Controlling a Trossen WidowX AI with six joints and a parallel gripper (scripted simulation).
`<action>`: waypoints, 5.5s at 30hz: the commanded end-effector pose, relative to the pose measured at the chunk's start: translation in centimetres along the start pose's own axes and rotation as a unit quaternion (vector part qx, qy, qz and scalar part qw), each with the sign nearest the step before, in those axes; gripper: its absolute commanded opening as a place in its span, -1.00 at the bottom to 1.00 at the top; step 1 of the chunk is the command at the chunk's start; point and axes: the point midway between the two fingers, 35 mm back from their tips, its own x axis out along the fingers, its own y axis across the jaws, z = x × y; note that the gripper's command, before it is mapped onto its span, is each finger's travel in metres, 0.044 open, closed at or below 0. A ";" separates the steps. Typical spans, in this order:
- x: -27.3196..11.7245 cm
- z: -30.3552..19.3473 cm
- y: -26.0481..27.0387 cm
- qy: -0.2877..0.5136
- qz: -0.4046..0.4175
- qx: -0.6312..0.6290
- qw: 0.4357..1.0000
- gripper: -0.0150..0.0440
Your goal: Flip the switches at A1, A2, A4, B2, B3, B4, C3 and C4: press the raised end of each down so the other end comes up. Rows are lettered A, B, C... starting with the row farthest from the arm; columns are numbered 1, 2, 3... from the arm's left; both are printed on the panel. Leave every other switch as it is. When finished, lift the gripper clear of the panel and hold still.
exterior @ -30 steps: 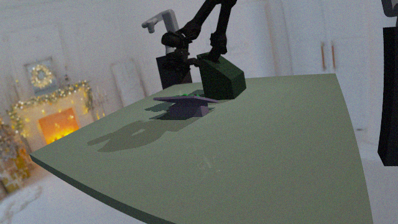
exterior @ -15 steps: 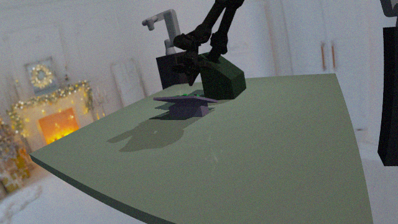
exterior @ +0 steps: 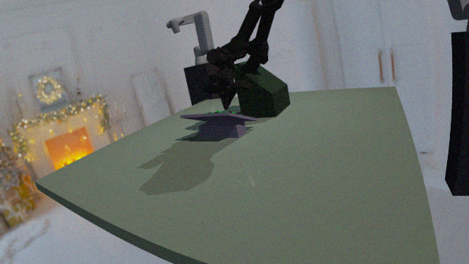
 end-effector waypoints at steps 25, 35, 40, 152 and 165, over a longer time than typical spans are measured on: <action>1.6 0.0 0.0 0.000 -0.002 0.002 1.000 -0.49; 1.6 0.0 0.0 0.000 -0.002 0.002 1.000 -0.49; 1.7 0.0 0.0 0.000 -0.002 0.002 1.000 -0.49; 1.7 -2.1 -3.0 -0.026 -0.002 0.002 1.000 -0.49; 1.8 -2.1 -3.0 -0.026 -0.002 0.002 1.000 -0.49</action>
